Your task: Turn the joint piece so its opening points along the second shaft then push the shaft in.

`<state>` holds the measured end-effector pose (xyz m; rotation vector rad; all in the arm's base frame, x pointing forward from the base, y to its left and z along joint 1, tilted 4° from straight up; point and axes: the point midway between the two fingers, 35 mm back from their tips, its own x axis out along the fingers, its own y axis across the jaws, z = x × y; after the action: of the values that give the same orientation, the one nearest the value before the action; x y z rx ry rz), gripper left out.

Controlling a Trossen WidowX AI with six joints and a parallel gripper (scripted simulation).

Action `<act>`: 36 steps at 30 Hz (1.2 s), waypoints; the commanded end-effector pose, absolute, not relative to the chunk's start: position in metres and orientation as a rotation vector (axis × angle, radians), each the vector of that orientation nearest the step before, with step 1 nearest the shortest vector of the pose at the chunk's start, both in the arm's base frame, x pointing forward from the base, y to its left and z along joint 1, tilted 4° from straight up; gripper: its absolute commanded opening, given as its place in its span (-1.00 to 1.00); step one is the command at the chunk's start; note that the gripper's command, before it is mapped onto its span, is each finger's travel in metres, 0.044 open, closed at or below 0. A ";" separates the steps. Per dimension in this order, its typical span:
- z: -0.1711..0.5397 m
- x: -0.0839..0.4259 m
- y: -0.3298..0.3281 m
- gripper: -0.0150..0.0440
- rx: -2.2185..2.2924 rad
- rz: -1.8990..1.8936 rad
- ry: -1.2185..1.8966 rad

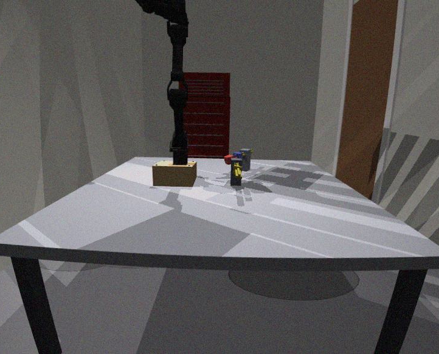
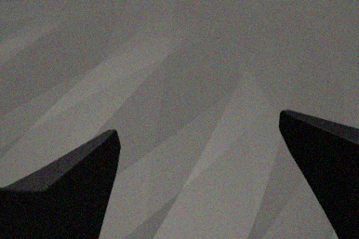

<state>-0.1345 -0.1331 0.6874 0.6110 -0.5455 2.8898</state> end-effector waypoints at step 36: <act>0.648 -0.060 0.144 1.00 0.733 2.110 0.257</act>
<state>-0.0760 0.1161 0.6619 0.7419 0.1956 2.2017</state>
